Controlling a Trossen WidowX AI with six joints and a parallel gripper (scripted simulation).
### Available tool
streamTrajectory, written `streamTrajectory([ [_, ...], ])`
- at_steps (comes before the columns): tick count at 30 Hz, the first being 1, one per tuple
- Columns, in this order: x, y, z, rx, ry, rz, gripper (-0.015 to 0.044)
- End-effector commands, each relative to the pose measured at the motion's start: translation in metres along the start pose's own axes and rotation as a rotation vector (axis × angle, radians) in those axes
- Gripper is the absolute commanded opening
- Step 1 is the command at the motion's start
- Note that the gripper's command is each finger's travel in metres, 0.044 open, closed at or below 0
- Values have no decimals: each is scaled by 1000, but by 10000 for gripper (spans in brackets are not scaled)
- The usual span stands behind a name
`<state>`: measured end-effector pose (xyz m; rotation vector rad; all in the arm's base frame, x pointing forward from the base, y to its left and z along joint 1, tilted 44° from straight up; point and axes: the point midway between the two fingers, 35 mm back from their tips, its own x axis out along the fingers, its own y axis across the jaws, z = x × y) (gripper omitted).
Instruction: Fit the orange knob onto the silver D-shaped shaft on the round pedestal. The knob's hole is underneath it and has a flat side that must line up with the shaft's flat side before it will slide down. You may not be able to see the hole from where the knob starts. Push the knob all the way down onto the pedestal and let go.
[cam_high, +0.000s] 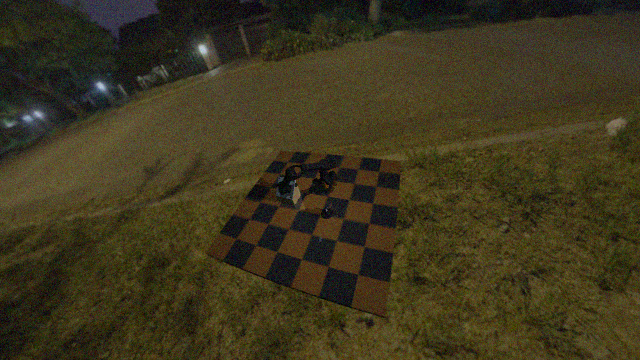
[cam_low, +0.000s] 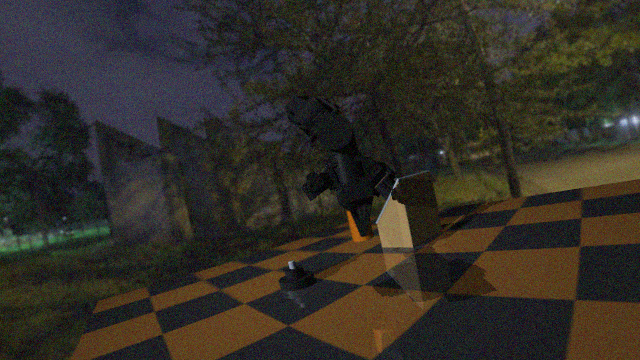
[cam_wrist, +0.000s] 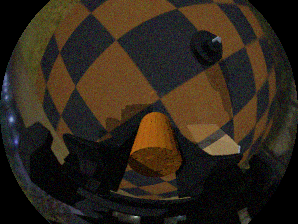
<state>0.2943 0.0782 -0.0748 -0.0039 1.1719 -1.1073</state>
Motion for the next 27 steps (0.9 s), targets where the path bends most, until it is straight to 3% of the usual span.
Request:
streamTrajectory([
  [1, -19, 2, 1, 10, 1, 13, 0],
  [9, -42, 0, 0, 10, 0, 10, 0],
  [27, -36, -10, 31, 6, 8, 23, 0],
])
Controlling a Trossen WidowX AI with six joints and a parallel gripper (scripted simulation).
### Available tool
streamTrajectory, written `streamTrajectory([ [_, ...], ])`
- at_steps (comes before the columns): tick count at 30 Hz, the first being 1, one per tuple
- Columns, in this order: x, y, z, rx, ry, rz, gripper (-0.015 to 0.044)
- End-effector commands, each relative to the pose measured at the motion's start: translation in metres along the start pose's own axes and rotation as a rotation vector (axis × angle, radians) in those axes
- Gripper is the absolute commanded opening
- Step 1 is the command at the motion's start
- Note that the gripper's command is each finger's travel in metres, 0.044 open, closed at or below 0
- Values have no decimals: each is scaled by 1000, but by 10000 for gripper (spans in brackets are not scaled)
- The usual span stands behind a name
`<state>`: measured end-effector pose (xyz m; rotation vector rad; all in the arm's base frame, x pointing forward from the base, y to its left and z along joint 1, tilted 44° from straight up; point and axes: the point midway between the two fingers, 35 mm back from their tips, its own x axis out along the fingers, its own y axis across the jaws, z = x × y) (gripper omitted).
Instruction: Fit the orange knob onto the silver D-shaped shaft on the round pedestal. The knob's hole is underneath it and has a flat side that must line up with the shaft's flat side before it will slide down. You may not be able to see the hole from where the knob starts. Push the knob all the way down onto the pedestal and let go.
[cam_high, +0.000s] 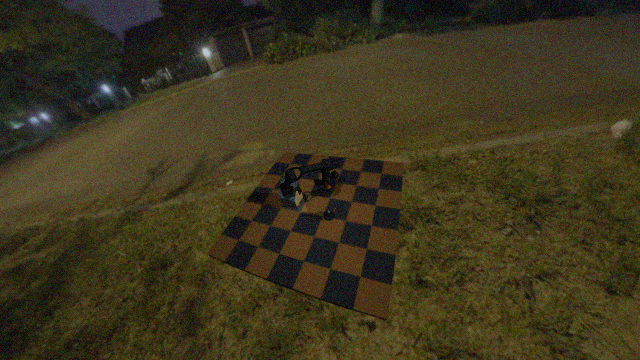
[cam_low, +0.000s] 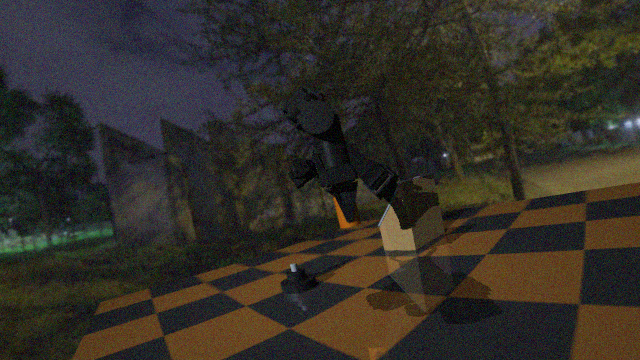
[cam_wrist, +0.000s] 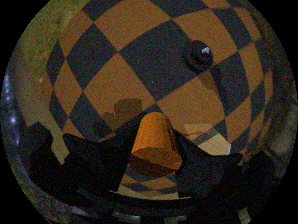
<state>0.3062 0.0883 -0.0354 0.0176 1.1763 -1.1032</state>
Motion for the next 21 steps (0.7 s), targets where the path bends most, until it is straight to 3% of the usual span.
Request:
streamTrajectory([
  [1, 0, -4, 13, -4, -3, 11, 0],
  [21, 14, -28, 68, -5, -2, 20, 0],
])
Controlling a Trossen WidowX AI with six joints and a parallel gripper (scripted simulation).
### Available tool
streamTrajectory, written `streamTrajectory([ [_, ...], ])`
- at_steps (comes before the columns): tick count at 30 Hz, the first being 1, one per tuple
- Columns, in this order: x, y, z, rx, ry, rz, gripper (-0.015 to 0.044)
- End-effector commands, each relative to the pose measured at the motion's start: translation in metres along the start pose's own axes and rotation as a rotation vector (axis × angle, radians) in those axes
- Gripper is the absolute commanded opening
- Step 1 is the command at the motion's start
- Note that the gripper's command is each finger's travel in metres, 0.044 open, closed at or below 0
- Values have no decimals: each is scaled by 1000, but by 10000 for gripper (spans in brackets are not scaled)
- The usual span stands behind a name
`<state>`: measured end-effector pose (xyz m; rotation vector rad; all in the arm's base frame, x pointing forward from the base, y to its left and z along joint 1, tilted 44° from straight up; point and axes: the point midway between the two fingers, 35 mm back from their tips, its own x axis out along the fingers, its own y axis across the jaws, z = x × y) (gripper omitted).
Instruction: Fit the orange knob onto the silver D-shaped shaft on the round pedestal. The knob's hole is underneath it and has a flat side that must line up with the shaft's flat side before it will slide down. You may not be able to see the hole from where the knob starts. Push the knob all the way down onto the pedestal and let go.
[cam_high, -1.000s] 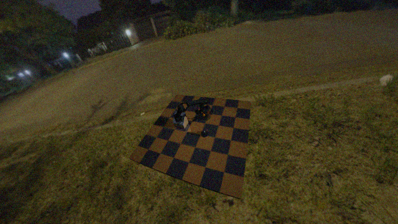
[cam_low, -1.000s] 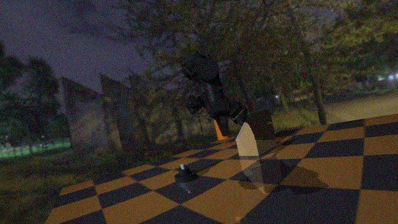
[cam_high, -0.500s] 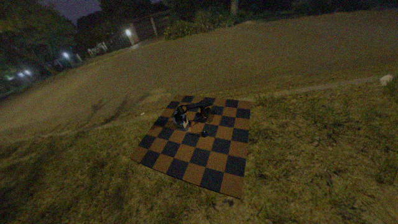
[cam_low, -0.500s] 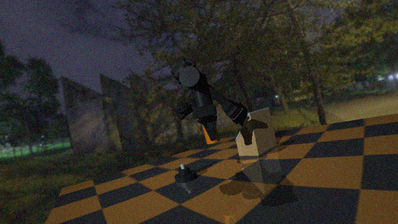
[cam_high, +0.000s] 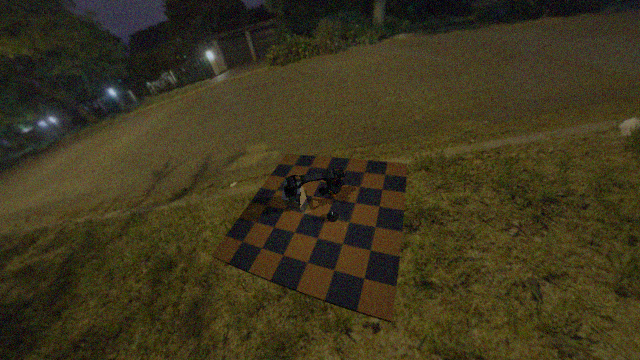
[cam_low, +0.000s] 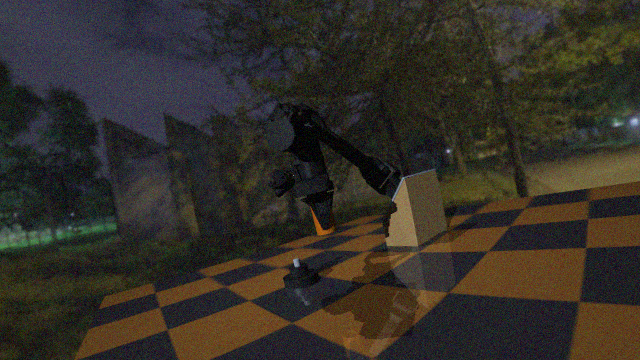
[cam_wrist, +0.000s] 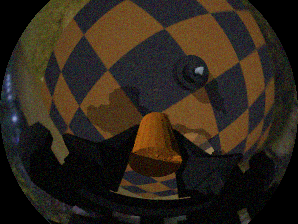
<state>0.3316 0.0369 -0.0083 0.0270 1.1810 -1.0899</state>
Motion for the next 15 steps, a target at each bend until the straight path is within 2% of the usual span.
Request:
streamTrajectory([
  [1, 1, -7, 13, -3, -8, 6, 0],
  [15, 12, -31, 48, -1, -14, 0, 0],
])
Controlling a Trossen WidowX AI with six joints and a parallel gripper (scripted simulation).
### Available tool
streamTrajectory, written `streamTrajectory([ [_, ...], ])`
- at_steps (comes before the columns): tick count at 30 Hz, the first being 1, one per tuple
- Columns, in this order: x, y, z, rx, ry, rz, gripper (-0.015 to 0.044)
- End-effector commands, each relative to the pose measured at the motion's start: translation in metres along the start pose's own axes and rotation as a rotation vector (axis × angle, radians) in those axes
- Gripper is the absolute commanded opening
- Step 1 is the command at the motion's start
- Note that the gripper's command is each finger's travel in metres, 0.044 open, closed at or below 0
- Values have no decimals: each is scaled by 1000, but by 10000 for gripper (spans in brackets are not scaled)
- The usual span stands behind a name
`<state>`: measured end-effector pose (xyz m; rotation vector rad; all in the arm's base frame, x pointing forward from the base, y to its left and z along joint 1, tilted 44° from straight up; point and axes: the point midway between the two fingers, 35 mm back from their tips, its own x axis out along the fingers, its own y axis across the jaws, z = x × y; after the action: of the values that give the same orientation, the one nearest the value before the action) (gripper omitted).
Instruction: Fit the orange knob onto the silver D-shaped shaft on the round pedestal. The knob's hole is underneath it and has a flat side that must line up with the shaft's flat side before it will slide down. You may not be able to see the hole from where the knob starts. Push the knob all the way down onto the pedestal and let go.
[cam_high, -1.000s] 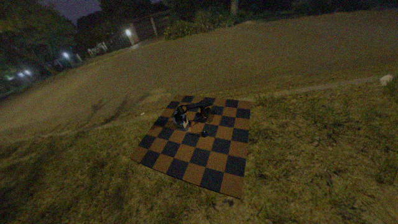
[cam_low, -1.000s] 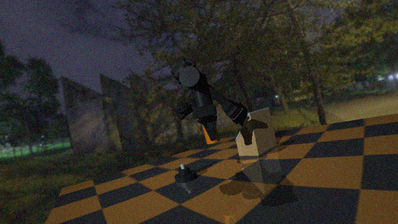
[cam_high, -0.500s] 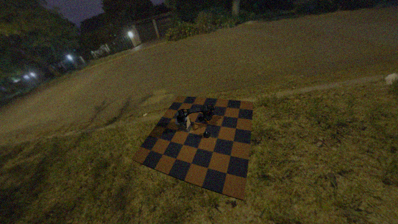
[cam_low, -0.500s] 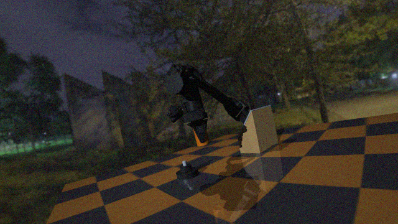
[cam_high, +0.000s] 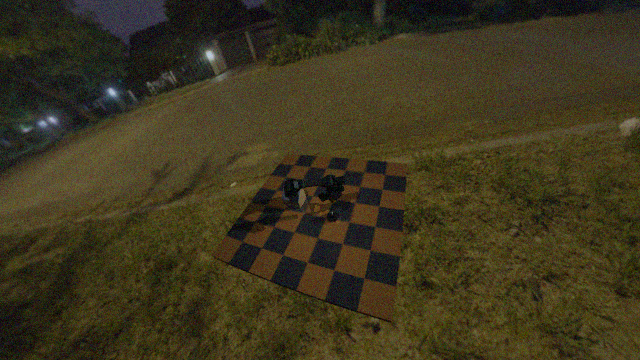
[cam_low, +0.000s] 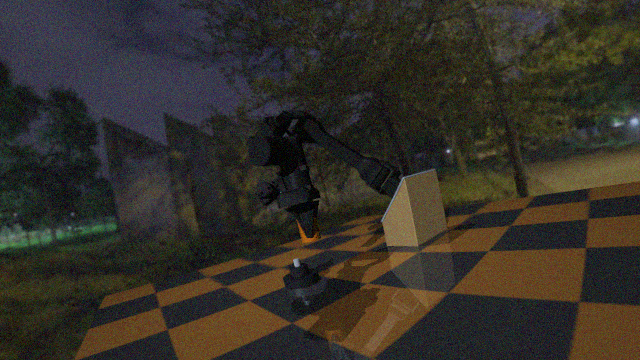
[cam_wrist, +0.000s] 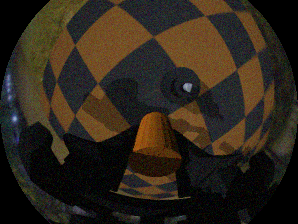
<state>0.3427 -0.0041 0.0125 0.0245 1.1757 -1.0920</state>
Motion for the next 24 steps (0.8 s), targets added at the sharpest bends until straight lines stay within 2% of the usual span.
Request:
streamTrajectory([
  [1, 2, -8, 12, -2, -10, 2, 0],
  [24, 18, -51, 55, -3, -24, -25, 0],
])
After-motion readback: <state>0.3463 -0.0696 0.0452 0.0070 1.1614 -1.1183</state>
